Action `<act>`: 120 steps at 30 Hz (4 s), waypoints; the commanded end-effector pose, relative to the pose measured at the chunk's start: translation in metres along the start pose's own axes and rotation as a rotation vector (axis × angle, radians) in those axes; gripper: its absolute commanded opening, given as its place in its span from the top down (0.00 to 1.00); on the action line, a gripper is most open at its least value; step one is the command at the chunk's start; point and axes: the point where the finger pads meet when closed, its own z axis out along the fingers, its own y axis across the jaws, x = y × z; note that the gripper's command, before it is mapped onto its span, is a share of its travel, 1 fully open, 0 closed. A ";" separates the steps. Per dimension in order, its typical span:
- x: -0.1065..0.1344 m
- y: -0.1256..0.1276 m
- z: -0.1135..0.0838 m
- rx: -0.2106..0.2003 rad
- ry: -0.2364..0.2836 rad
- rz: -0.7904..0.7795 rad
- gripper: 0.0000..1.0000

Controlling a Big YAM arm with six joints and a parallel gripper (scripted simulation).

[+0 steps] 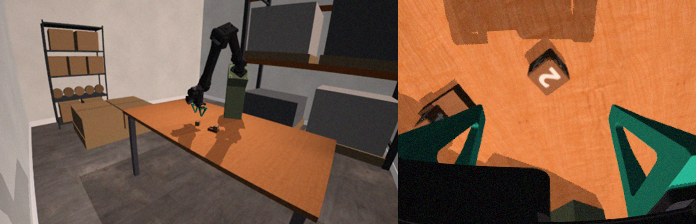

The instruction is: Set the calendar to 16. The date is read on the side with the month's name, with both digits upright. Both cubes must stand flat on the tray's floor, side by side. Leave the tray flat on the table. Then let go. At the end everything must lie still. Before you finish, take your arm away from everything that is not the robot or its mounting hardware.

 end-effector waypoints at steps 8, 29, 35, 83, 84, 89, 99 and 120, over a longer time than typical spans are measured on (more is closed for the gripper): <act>-0.008 -0.006 -0.010 0.009 -0.009 -0.418 0.00; -0.011 -0.004 -0.011 0.010 -0.014 -0.696 0.53; -0.011 -0.004 -0.011 0.010 -0.014 -0.696 0.53; -0.001 0.002 0.015 -0.006 0.002 -0.693 0.53; 0.001 0.001 0.016 -0.007 0.005 -0.691 0.53; -0.001 0.001 0.024 -0.006 0.003 -0.693 0.53; 0.000 0.001 0.038 -0.006 0.003 -0.693 0.53; 0.001 0.001 0.053 -0.007 0.005 -0.691 0.53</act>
